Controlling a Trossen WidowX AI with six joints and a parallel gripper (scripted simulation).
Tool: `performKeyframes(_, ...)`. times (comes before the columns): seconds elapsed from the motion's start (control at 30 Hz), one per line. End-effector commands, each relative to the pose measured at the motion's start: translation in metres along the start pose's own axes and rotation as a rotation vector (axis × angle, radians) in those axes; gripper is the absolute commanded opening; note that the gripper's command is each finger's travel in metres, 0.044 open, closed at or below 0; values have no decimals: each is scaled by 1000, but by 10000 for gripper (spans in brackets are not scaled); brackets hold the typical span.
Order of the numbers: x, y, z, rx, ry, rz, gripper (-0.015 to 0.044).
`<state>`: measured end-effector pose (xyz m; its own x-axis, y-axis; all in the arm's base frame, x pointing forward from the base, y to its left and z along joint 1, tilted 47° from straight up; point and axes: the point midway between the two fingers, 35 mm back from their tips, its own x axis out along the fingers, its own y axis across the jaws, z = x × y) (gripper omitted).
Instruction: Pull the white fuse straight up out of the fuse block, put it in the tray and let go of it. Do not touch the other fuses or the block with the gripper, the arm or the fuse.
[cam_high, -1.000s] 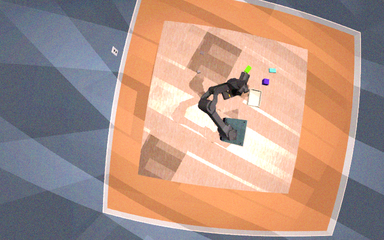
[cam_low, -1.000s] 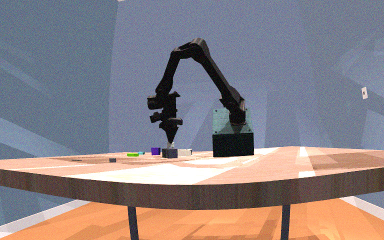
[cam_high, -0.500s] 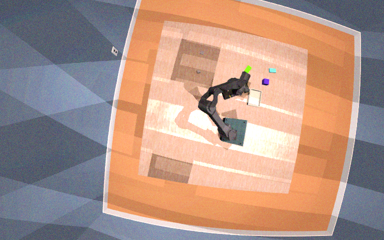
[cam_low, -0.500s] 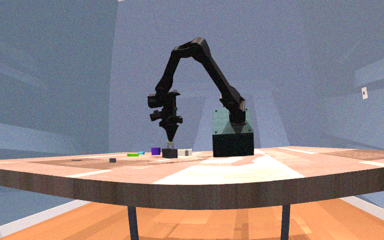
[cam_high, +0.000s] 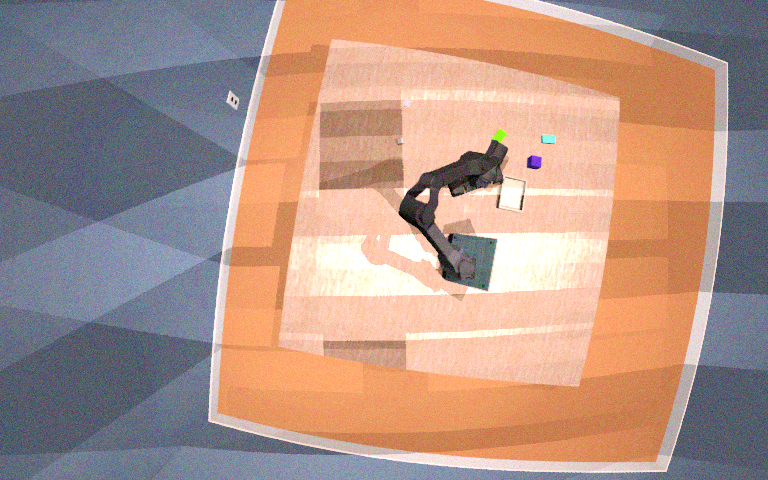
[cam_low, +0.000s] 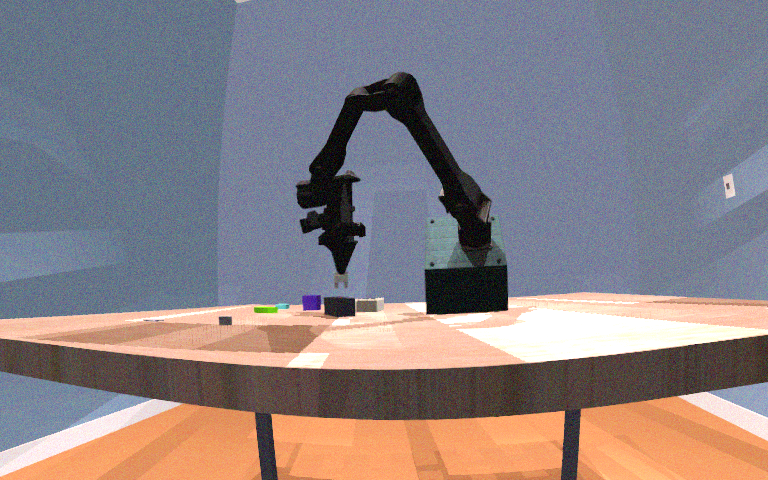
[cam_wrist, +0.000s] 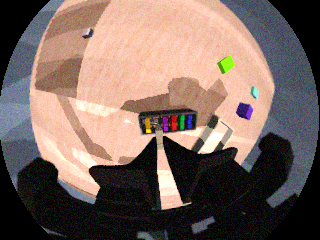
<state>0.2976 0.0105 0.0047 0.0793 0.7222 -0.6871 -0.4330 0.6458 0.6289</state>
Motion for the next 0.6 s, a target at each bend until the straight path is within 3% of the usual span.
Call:
performKeyframes(0.0,-5,-1,1,-7,1,-5,0)
performKeyframes(0.57,-12,-79,-17,-5,6,-23,0)
